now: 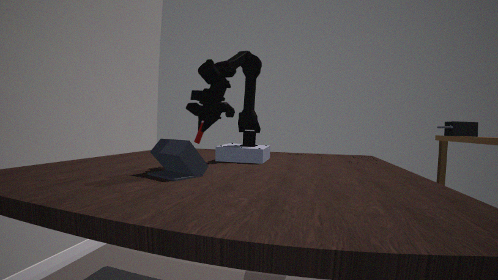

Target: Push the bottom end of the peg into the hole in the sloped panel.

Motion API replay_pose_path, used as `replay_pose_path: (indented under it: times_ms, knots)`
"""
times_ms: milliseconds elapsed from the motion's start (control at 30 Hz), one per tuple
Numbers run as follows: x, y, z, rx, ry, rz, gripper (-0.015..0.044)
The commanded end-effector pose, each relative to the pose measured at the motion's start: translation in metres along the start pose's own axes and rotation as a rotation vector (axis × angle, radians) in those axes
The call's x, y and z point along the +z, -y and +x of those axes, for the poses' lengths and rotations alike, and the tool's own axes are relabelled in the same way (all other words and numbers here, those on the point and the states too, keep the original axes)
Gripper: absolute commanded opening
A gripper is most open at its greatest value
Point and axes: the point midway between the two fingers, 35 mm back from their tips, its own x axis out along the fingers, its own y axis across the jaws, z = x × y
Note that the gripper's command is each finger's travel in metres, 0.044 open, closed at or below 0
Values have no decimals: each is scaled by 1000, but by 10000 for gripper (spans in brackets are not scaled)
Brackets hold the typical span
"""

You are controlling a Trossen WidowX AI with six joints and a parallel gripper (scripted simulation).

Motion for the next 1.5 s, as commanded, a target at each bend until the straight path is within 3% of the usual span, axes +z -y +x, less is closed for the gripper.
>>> replay_pose_path:
  times_ms: [0, 833, 1467]
  knots:
    - [2, -1, -3, -3, 32, 3, 0]
    - [6, -16, -10, 16, 192, -1, 0]
    - [19, -23, 9, 29, 261, 2, 0]
